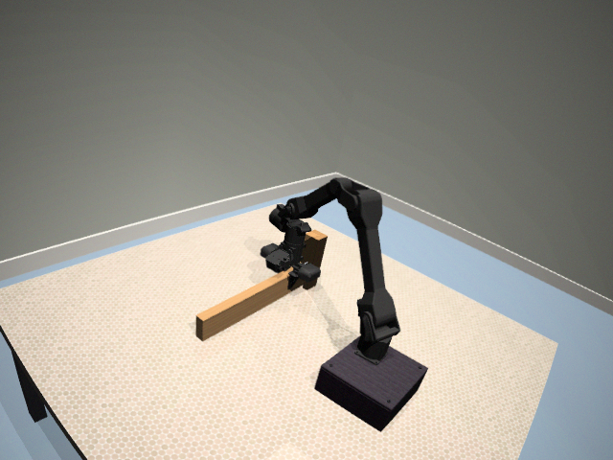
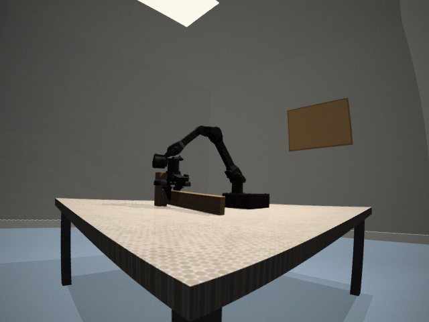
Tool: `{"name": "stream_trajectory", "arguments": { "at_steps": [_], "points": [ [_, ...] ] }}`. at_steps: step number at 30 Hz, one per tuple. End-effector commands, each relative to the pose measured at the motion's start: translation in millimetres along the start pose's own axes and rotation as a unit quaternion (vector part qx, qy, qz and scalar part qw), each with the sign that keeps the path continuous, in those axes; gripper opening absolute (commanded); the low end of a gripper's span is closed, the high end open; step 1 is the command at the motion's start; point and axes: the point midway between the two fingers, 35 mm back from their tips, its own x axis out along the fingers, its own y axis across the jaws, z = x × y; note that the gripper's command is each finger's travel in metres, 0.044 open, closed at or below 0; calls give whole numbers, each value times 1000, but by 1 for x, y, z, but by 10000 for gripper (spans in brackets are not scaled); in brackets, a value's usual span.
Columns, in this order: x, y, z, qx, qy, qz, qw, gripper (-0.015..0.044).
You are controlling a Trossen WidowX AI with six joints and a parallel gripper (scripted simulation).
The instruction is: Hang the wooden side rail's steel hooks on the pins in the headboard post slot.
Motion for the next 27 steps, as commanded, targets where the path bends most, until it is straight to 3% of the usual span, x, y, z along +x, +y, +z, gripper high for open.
{"name": "stream_trajectory", "arguments": {
  "at_steps": [1,27],
  "points": [
    [-3,-2,-2,-1,3,-3,1000,0],
    [-4,-4,-5,-1,3,-3,1000,0]
  ]
}}
